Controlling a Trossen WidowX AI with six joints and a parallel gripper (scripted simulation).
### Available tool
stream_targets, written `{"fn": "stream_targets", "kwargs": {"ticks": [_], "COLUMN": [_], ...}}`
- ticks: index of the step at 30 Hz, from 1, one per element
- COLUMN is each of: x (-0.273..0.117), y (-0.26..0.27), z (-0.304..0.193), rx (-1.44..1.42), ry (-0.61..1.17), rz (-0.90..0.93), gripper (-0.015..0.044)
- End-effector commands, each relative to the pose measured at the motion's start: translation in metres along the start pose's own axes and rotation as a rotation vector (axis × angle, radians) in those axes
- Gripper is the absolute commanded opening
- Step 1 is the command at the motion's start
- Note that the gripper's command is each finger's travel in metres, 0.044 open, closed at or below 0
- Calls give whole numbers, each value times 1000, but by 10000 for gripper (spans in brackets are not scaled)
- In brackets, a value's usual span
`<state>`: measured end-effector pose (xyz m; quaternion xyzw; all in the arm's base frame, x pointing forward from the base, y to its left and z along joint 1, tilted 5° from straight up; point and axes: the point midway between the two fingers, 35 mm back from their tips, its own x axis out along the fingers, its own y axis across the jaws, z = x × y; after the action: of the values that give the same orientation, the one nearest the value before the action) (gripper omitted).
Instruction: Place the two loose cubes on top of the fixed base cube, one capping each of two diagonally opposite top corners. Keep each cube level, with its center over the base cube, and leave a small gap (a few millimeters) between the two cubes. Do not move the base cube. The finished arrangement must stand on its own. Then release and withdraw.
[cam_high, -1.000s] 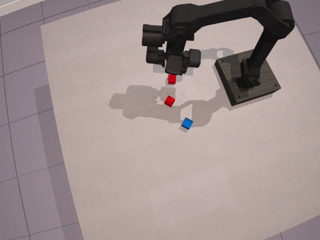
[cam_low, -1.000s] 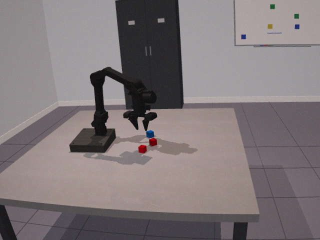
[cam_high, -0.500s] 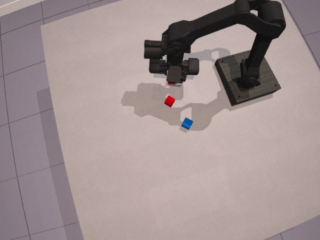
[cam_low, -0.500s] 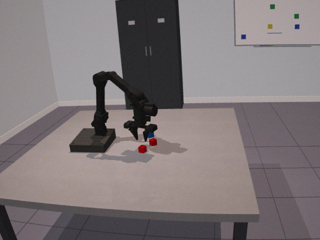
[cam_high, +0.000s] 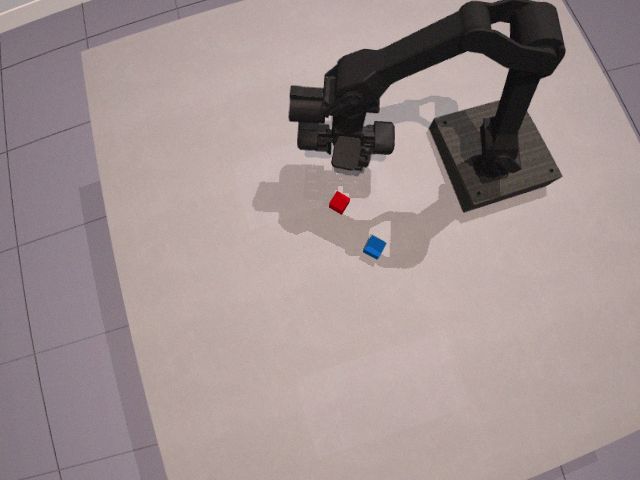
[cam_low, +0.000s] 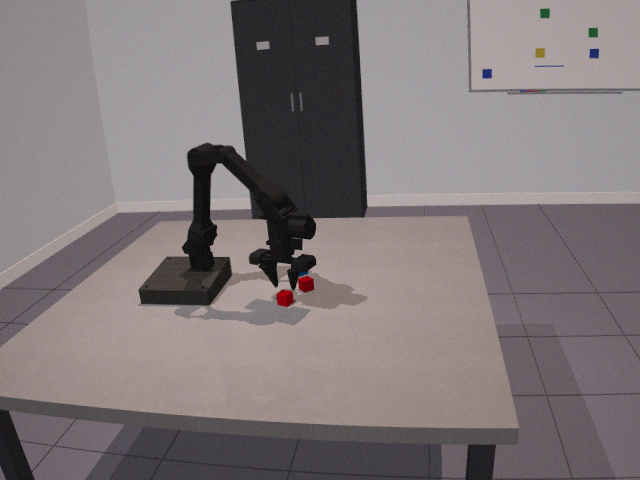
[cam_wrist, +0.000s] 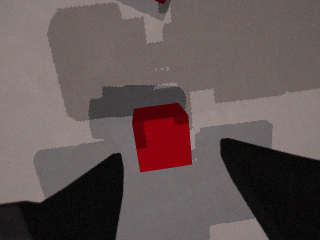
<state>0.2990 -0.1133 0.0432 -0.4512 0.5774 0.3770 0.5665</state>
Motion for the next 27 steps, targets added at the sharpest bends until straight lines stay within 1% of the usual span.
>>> {"fn": "stream_targets", "kwargs": {"ticks": [1, 16, 22, 27], "x": [9, 31, 31, 29], "y": [2, 3, 3, 3], "z": [0, -1, -1, -1], "rx": [-4, -4, -4, -4], "ry": [3, 4, 4, 4], "rz": [12, 13, 13, 13], "gripper": [265, 265, 107, 105]}}
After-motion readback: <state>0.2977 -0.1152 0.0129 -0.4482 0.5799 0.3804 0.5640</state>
